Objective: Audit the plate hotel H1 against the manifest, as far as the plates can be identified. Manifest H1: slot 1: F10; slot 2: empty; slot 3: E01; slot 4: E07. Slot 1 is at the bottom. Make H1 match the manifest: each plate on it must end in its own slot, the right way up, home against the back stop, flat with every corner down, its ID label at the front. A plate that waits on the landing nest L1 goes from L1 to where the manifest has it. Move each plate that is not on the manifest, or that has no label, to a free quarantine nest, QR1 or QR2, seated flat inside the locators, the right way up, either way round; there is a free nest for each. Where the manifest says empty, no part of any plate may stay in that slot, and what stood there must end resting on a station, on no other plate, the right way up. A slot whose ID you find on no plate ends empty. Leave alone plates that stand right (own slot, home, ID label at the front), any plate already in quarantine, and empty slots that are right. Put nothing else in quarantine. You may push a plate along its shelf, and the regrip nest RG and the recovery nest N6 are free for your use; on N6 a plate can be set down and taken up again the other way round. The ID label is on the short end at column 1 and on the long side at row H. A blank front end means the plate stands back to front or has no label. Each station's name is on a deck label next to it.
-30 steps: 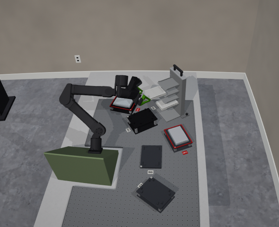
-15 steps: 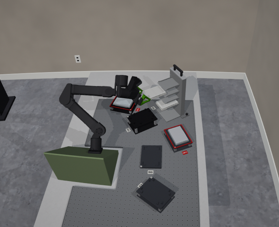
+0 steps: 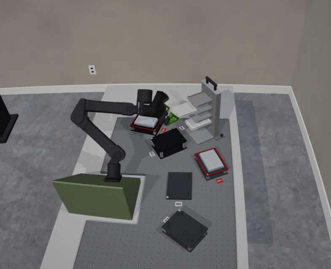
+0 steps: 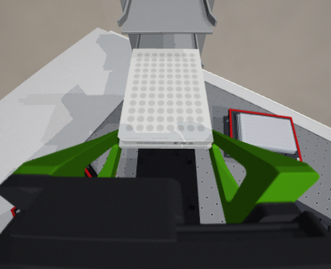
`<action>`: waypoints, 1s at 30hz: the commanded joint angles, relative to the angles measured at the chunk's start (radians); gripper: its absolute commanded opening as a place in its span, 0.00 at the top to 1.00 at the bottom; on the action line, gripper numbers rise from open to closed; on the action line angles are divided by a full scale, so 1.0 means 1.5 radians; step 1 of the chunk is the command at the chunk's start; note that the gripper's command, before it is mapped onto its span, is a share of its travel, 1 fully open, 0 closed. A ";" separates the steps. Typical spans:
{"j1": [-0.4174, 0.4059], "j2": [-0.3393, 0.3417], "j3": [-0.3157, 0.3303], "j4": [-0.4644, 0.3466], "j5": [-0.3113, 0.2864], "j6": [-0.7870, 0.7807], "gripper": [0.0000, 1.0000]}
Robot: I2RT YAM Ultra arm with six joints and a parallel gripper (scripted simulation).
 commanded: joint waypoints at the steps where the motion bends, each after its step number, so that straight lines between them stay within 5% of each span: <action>1: 0.001 0.003 0.006 0.012 0.017 0.001 0.14; 30: 0.025 0.052 0.029 0.038 0.041 0.001 0.14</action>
